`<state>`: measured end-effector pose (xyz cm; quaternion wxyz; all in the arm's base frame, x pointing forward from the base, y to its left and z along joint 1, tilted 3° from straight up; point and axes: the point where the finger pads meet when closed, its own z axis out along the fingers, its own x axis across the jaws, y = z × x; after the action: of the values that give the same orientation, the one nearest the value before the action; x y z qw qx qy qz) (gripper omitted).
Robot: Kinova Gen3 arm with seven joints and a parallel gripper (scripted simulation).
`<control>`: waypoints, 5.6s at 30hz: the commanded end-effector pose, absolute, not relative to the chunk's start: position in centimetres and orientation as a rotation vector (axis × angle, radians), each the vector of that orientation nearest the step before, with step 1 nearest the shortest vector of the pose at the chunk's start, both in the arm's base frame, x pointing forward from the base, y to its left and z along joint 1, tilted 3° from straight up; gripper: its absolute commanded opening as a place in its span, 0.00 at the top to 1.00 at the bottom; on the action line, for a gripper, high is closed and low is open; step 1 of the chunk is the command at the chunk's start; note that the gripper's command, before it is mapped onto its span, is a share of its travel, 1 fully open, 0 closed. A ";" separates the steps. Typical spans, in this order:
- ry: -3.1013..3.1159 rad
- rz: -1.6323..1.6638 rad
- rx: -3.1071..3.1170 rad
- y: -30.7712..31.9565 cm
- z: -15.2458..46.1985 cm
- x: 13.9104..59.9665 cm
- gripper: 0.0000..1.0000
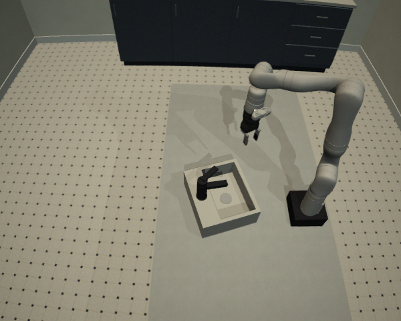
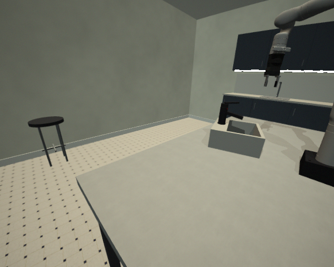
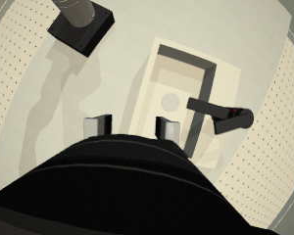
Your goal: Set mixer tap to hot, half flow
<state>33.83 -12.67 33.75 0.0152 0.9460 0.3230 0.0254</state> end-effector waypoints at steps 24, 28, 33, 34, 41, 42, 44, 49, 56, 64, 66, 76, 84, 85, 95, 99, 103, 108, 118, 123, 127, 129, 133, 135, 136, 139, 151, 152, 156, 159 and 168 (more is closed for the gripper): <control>1.442 0.035 2.736 -11.7 33.4 36.0 0.00; 1.653 0.018 2.609 -11.1 33.1 37.2 0.00; 1.942 -0.001 2.396 -10.1 32.7 39.1 0.00; 2.000 -0.004 2.347 -9.9 32.6 39.5 0.00; 2.281 -0.017 2.074 -8.6 32.1 41.6 0.00; 2.333 -0.018 2.016 -8.3 32.0 42.1 0.00; 2.431 -0.021 1.898 -7.7 31.8 42.9 0.00; 2.634 -0.021 1.608 -6.2 31.3 45.0 0.00; 2.776 -0.017 1.353 -4.7 30.9 46.7 0.00; 2.894 -0.007 1.082 -3.1 30.4 48.4 0.00; 2.908 -0.006 1.045 -2.9 30.3 48.6 0.00; 2.918 -0.003 1.016 -2.6 30.2 48.9 0.00; 2.919 -0.003 1.015 -2.6 30.2 48.8 1.00; 2.919 -0.003 1.015 -2.6 30.2 48.8 1.00; 2.919 -0.003 1.015 -2.6 30.2 48.8 1.00; 2.919 -0.003 1.015 -2.6 30.2 48.8 1.00; 2.919 -0.003 1.015 -2.6 30.2 48.8 1.00; 2.919 -0.003 1.015 -2.6 30.2 48.8 1.00; 2.919 -0.003 1.015 -2.6 30.2 48.8 1.00; 2.919 -0.003 1.015 -2.6 30.2 48.8 1.00; 2.919 -0.003 1.015 -2.6 30.2 48.8 0.00; 2.919 -0.003 1.015 -2.6 30.2 48.8 0.00; 2.919 -0.003 1.015 -2.6 30.2 48.8 0.00; 2.919 -0.003 1.015 -2.6 30.2 48.8 0.00; 2.919 -0.003 1.015 -2.6 30.2 48.8 0.00; 2.919 -0.003 1.015 -2.6 30.2 48.8 0.00; 2.919 -0.003 1.015 -2.6 30.2 48.8 0.00; 2.919 -0.003 1.015 -2.6 30.2 48.8 0.00; 2.919 -0.003 1.015 -2.6 30.2 48.8 0.00; 2.919 -0.003 1.015 -2.6 30.2 48.8 0.00; 2.915 0.001 1.014 -2.5 29.8 49.0 0.00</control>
<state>48.89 -2.61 30.07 0.0266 0.3337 0.9423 0.0015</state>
